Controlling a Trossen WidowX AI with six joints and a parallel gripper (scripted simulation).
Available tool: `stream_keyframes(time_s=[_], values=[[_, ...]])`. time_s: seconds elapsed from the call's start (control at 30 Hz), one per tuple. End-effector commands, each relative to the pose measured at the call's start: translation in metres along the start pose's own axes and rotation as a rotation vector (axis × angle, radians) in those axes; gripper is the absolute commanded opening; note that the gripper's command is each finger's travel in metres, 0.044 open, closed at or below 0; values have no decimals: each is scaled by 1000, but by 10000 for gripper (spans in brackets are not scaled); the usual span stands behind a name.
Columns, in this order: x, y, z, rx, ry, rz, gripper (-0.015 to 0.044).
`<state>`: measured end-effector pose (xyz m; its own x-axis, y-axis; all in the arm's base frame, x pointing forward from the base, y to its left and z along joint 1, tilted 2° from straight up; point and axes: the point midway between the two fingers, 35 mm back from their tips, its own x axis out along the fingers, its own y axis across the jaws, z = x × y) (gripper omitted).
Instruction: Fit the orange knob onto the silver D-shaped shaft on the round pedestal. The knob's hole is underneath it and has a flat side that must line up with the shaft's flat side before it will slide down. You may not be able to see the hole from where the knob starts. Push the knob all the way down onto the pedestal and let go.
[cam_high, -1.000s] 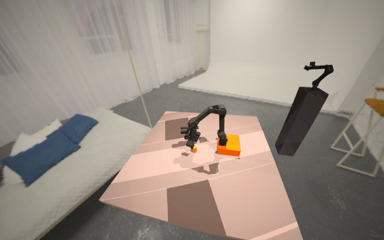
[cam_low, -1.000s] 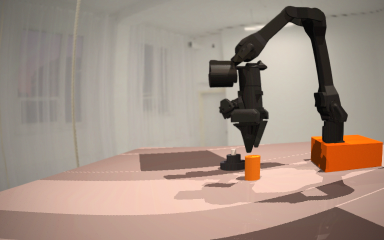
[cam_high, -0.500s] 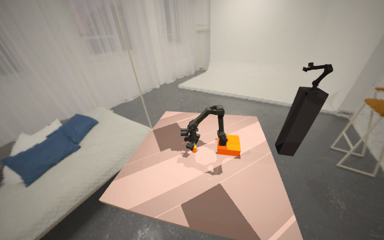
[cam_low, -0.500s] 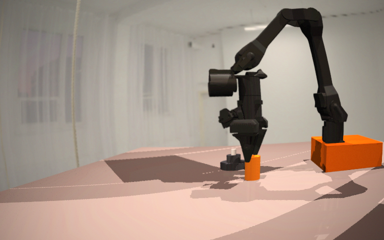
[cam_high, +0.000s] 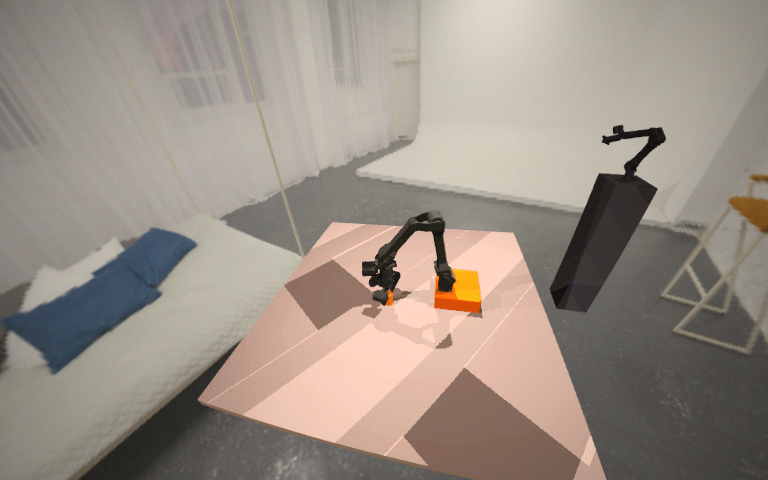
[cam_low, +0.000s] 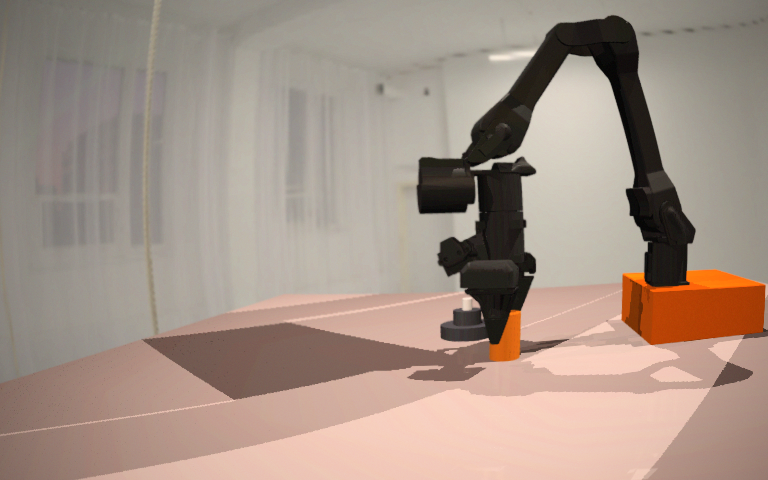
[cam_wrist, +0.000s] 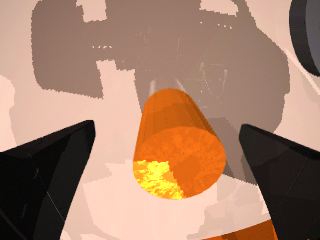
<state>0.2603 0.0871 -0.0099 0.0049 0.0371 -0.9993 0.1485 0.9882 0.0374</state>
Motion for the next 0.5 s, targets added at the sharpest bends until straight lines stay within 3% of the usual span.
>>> stream_keyframes(time_s=[0.0, 0.33, 0.47], values=[[8, -2, -2, 5, 4, -7, 440], [21, -2, -3, 5, 4, -7, 440], [21, -2, -3, 5, 4, -7, 335]])
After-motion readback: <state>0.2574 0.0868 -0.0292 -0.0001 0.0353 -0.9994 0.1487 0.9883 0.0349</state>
